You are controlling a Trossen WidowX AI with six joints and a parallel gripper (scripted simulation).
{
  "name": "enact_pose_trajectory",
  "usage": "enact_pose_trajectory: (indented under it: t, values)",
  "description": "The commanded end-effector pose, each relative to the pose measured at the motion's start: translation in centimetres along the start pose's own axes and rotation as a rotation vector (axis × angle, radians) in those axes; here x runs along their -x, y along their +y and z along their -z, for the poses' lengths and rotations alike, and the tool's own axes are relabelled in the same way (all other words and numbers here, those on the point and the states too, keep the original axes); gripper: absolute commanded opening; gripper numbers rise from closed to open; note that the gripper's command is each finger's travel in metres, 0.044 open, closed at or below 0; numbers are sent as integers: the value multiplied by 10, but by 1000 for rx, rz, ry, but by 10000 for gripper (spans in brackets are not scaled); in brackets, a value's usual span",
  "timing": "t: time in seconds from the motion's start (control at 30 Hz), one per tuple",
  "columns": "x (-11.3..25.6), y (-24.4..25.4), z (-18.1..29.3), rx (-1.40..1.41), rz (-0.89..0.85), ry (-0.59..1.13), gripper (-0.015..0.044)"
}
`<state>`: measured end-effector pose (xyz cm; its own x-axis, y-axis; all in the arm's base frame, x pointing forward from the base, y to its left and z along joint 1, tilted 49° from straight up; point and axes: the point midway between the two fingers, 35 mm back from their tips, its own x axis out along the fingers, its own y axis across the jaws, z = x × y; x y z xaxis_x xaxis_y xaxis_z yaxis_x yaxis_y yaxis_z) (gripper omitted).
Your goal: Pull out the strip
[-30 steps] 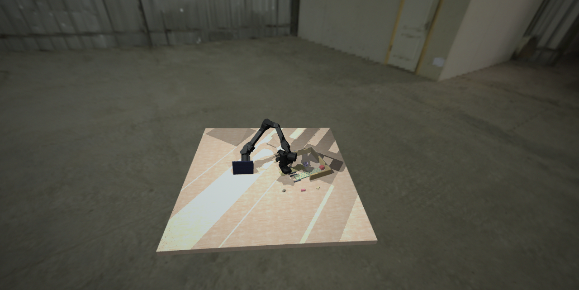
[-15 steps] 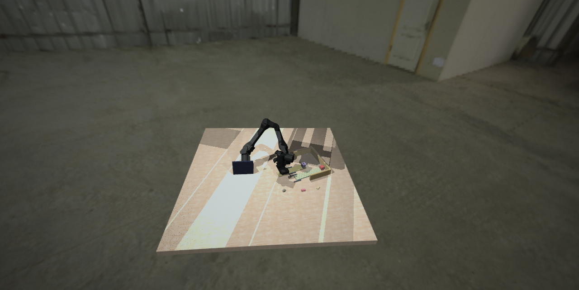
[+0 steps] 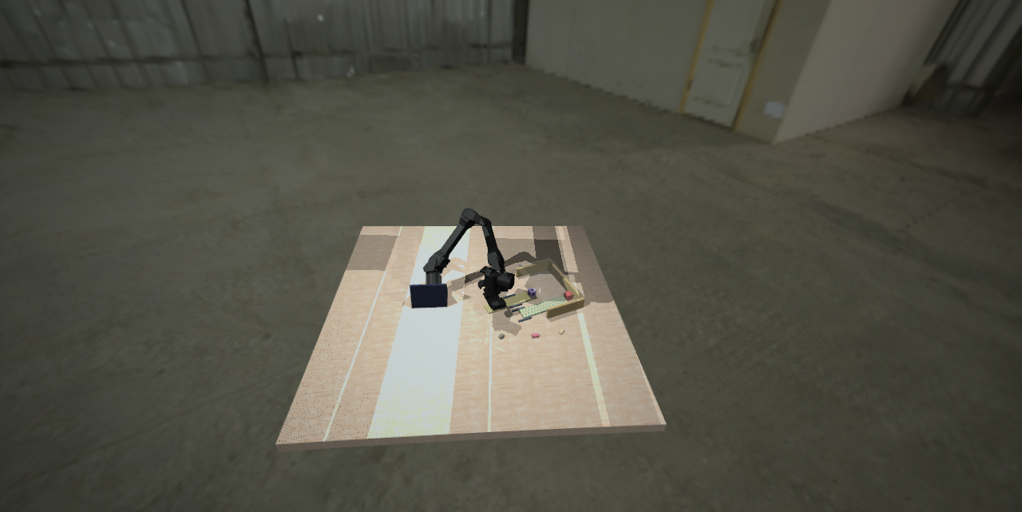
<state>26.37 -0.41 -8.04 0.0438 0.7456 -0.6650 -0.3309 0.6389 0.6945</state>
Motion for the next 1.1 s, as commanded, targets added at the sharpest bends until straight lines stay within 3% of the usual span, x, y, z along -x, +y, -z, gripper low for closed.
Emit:
enact_pose_trajectory:
  t: [0.0, 1.07]
  values:
    - [-7, 5, 14, -7, -11, 34, 0]
    - [-5, 4, 59, -8, -10, 36, 0]
